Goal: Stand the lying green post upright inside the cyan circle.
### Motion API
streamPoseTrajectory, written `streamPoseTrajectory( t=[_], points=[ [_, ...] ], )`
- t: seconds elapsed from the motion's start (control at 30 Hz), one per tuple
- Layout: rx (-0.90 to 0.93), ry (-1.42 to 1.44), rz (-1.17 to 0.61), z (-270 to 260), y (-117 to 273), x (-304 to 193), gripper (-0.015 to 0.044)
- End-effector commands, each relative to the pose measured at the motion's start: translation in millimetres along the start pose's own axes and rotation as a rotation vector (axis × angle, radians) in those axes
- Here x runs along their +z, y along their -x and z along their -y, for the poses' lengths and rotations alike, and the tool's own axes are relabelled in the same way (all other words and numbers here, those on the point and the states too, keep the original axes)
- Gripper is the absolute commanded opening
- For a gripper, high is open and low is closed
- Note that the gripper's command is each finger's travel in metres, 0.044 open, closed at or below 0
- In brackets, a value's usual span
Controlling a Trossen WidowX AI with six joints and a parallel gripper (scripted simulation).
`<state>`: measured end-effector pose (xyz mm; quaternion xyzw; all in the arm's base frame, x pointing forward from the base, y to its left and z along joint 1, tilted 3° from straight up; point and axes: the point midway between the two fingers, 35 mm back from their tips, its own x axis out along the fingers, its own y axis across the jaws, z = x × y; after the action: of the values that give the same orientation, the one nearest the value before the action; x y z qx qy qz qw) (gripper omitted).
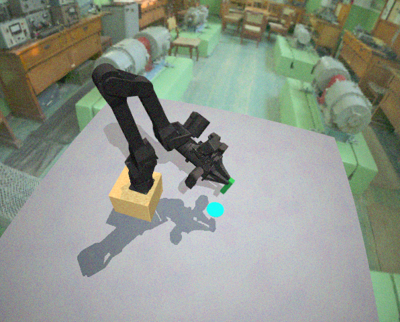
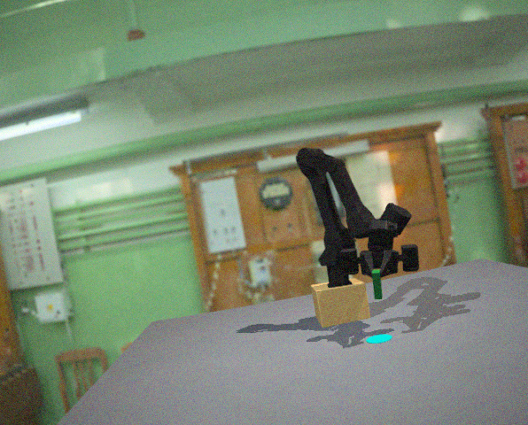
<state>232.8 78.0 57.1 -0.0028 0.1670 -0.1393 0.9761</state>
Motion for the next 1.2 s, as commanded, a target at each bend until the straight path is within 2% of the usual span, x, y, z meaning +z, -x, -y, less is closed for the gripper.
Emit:
streamPoseTrajectory(
  t=[0.0, 0.67, 1.17],
  points=[
    [-0.003, -0.015, 0.022, 3.6, 3.1, -0.2, 0.0023],
    [-0.004, -0.091, 0.123, 17.7, 17.2, 3.0, 0.0023],
    [-0.005, -0.094, 0.126, 18.3, 17.7, 3.1, 0.0023]
  ],
)
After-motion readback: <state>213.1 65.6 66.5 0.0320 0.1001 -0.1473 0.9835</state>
